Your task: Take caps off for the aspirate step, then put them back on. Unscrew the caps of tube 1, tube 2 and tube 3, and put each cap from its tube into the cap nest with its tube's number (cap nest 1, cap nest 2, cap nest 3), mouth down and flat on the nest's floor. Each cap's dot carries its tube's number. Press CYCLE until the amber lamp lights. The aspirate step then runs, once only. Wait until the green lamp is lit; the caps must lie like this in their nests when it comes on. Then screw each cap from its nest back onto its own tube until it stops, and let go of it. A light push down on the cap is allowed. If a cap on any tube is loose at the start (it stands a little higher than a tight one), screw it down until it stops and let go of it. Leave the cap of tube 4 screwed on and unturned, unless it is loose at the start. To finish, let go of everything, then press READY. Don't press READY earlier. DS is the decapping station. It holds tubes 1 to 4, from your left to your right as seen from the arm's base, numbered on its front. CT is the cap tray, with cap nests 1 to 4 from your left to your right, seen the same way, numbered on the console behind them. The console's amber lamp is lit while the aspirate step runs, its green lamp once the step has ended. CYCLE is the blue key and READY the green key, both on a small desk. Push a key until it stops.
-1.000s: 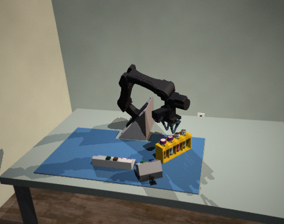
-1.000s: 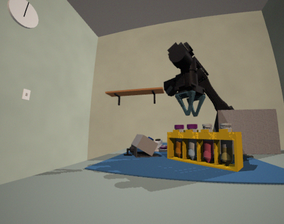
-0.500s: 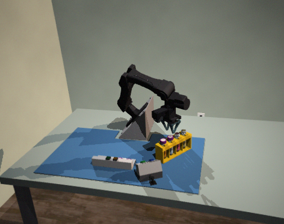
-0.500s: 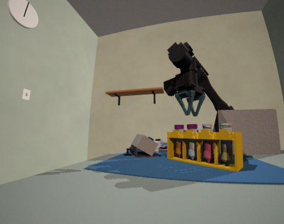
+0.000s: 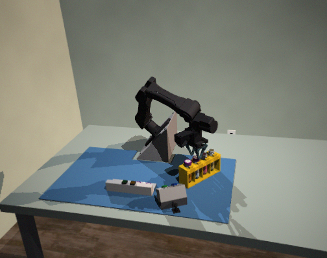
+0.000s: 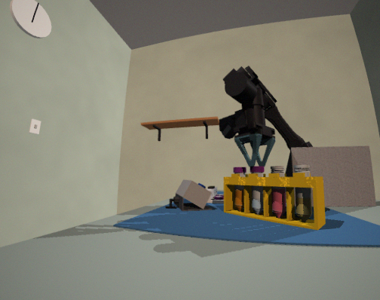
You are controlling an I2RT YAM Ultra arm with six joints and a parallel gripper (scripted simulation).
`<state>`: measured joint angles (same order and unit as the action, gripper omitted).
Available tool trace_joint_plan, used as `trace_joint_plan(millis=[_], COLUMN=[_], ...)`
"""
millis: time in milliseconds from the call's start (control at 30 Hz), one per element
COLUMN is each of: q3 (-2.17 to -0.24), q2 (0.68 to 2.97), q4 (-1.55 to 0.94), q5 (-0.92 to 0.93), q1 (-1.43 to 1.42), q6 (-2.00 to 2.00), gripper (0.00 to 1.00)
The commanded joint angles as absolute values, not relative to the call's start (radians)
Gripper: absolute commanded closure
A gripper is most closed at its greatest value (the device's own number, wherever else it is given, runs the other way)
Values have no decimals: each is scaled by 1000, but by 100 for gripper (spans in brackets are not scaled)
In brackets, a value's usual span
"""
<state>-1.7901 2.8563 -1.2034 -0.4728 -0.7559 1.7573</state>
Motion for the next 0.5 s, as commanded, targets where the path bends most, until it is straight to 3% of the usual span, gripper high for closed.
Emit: trace_joint_plan(millis=[0, 467], q3=[-1794, -1785], q2=[2849, 2848], q4=[-1196, -1187], q5=[-486, -487], q1=[-765, -763], q6=[1754, 1753], gripper=[51, 51])
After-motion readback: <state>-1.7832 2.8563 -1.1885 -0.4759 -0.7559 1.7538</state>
